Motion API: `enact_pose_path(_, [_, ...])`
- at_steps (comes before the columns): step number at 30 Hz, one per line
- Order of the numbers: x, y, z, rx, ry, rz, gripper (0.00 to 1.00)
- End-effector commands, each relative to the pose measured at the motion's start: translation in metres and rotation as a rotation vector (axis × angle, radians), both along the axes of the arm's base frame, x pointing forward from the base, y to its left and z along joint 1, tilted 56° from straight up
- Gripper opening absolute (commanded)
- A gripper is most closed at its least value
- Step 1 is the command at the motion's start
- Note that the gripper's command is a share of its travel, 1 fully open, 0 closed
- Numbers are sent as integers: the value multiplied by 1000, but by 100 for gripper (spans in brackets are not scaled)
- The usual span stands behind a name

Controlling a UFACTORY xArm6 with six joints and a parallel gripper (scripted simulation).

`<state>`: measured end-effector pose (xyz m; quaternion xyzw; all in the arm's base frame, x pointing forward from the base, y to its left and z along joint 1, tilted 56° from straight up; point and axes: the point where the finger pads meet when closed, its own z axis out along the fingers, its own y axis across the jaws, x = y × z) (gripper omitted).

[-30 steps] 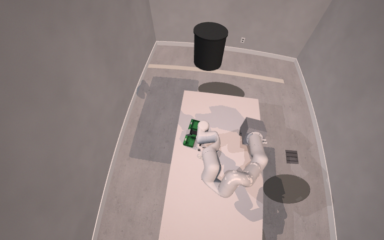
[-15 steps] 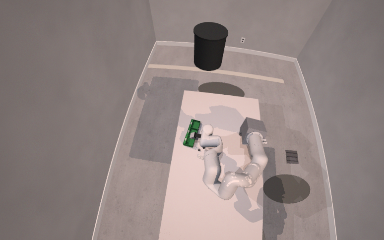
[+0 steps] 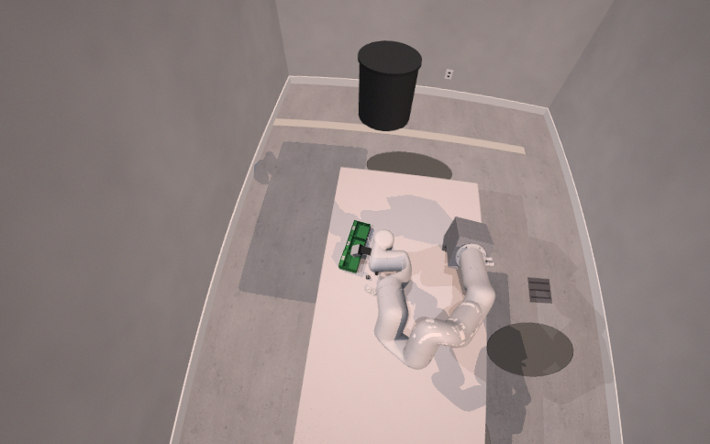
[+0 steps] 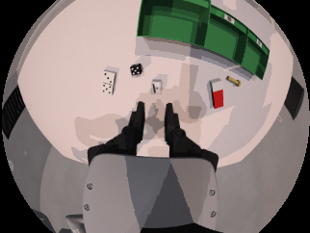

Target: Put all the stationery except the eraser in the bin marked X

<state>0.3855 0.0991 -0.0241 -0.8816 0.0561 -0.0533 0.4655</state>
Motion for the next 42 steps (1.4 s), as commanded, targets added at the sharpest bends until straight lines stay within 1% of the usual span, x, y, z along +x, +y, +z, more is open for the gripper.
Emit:
enact_pose_path(1, [1,-1,0,-1,-2,-1,29])
enact_pose_path(20, [1,-1,0,-1,-2,-1,29])
enact_pose_path(33, [9,41,-29,-1,-1,-1,29])
enact_pose_path(42, [11,49,-34,-1,-1,-1,29])
